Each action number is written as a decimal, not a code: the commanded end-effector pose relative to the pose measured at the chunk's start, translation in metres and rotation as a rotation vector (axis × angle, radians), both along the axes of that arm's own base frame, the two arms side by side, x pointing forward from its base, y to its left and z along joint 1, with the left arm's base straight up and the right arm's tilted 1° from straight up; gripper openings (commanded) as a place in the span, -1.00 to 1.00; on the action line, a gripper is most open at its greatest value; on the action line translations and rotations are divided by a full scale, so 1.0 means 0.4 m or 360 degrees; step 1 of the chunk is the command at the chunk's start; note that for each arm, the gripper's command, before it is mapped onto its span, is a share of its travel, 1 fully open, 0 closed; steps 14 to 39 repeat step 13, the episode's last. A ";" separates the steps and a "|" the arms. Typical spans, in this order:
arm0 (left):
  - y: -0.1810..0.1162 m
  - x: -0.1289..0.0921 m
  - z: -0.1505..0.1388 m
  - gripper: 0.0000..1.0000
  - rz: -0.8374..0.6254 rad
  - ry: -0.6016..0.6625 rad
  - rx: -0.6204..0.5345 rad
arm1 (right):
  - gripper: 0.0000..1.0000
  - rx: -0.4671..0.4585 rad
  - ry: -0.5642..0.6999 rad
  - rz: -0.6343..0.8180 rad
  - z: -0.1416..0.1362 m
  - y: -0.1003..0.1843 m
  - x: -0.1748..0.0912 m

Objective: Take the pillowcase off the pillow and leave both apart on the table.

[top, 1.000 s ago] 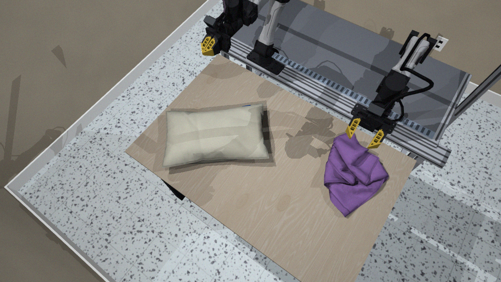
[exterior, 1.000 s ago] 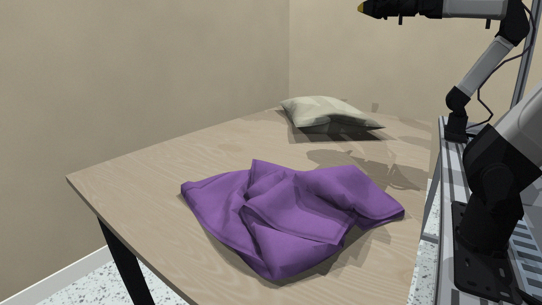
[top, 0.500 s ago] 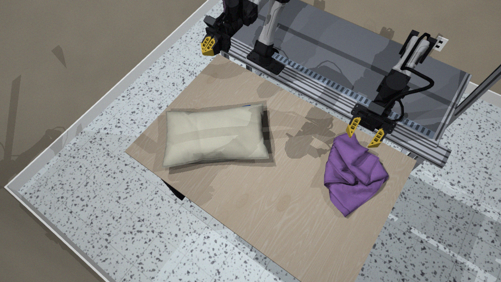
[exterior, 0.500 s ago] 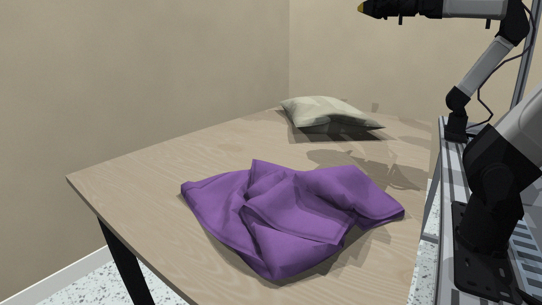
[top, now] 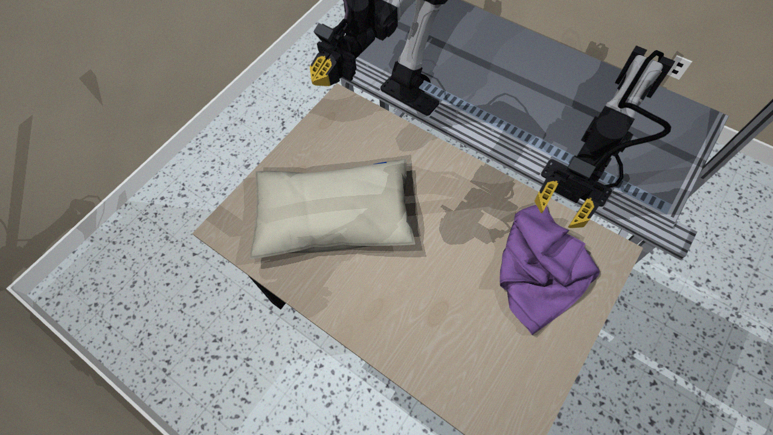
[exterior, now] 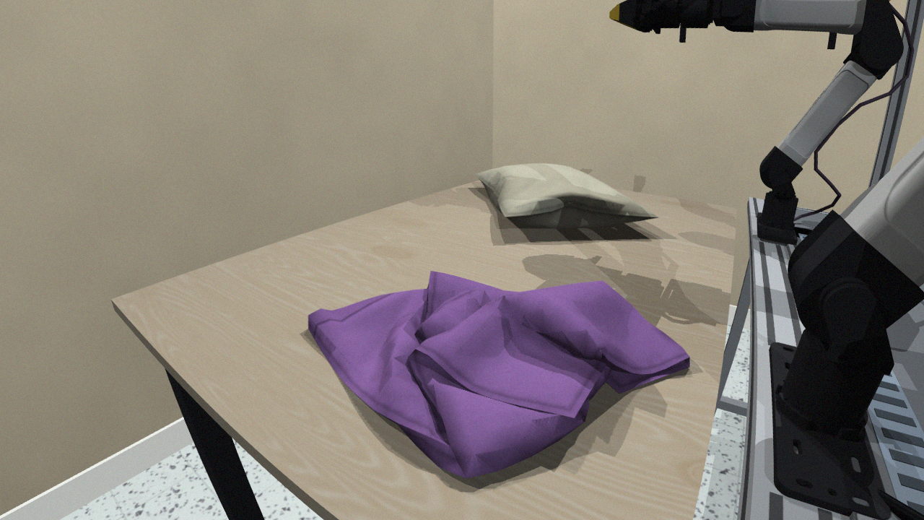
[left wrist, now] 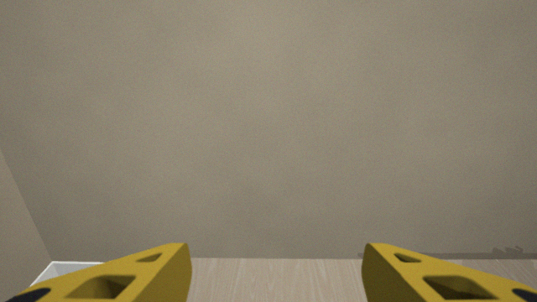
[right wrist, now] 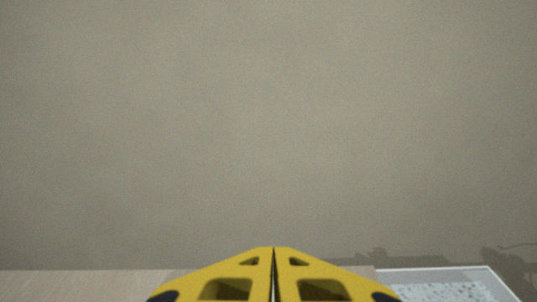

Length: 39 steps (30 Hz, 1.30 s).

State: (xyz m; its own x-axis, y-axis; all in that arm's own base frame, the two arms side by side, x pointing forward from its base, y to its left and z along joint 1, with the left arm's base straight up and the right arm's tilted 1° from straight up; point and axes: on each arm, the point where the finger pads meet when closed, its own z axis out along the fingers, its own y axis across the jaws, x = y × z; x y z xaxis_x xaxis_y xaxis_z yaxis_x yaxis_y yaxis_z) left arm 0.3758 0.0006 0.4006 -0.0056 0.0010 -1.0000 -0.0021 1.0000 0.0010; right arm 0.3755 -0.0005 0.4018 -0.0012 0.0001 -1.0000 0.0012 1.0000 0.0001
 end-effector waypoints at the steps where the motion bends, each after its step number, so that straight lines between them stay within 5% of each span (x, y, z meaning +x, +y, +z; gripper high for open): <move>1: -0.008 -0.007 -0.006 0.20 -0.0020 0.0003 -0.0011 | -0.94 -0.0015 -0.0005 0.0036 0.008 0.017 -0.010; 39: -0.008 -0.007 -0.006 0.20 -0.0020 0.0003 -0.0011 | -0.94 -0.0015 -0.0001 0.0023 0.006 0.009 -0.009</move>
